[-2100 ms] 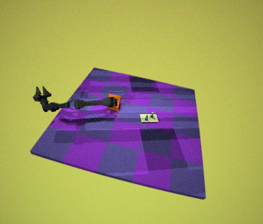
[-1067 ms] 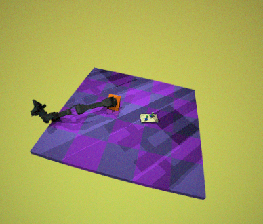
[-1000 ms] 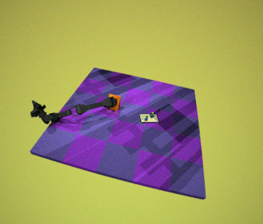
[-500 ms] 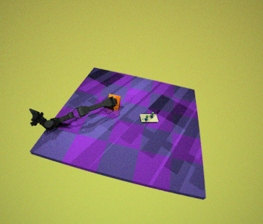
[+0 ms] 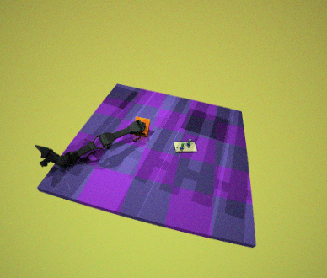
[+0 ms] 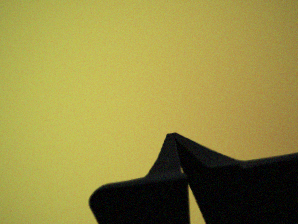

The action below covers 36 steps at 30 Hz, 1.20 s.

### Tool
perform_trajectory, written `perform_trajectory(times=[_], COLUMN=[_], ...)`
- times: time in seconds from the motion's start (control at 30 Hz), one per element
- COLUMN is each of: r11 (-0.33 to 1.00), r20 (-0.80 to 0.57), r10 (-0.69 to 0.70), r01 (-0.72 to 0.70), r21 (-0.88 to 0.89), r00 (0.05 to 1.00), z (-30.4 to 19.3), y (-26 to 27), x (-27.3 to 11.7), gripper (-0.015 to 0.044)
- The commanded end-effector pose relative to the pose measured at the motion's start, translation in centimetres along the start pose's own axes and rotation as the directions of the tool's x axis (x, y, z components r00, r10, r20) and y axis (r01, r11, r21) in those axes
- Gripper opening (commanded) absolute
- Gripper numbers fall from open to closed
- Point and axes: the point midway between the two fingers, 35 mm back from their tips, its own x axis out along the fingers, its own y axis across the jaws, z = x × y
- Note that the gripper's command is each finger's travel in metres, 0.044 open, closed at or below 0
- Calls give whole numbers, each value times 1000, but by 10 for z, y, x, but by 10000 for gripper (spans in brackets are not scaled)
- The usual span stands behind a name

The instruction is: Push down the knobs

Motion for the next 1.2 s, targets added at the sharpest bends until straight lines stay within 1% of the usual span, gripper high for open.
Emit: perform_trajectory(times=[0.0, 0.6, 1.17], r11=[999, 965, 876], r20=[44, 246, 476], r10=[4, 39, 69], r01=[-6, -101, -282], r21=[49, 242, 391], r00=[999, 969, 876], z=[10, 50, 85], y=[-13, -62, -117], x=[-9, -60, -131], gripper=[0, 0, 0])
